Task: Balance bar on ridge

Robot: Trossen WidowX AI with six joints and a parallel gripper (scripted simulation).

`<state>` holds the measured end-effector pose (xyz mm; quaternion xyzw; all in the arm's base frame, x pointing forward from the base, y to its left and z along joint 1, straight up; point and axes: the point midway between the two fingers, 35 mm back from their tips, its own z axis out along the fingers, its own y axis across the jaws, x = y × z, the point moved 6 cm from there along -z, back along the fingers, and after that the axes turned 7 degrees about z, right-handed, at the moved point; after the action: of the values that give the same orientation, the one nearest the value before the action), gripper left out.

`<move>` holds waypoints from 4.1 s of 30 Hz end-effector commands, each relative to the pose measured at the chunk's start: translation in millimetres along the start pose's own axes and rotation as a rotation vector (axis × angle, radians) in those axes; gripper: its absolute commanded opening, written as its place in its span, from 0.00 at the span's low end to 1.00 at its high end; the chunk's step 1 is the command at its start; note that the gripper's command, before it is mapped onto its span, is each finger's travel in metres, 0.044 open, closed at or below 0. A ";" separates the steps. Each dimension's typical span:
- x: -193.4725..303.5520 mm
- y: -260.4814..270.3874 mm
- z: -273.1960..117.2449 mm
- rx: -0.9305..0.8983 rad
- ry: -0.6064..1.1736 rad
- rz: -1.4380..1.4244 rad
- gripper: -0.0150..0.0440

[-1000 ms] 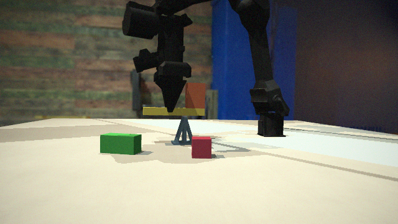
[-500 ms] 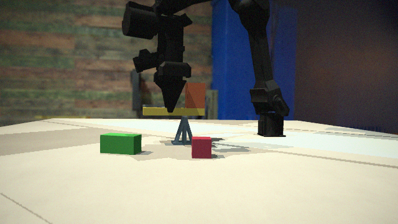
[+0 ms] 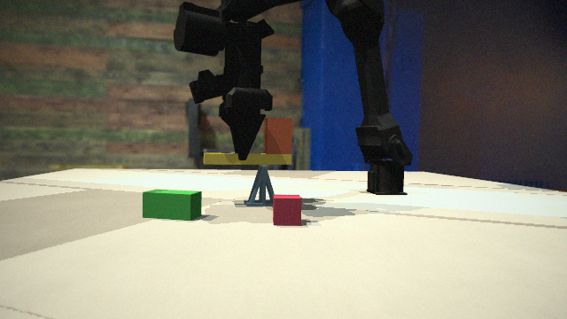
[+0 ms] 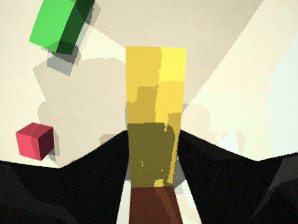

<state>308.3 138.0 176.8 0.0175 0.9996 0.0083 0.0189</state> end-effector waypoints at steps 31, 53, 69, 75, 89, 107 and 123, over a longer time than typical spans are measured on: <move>0.0 0.0 0.2 0.000 0.001 0.000 0.54; 0.0 0.0 0.2 0.000 0.001 0.000 0.55; 0.0 0.0 0.2 0.000 0.001 0.000 0.57; 0.0 0.0 0.2 0.000 0.001 0.000 0.83; -2.9 1.4 -73.0 -0.006 -0.011 0.000 1.00; 1.0 -0.5 -99.8 -0.008 -0.015 0.000 1.00; 1.0 -0.5 -99.8 -0.008 -0.015 0.000 1.00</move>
<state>303.6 135.9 276.6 0.0175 0.9994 0.0127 0.0283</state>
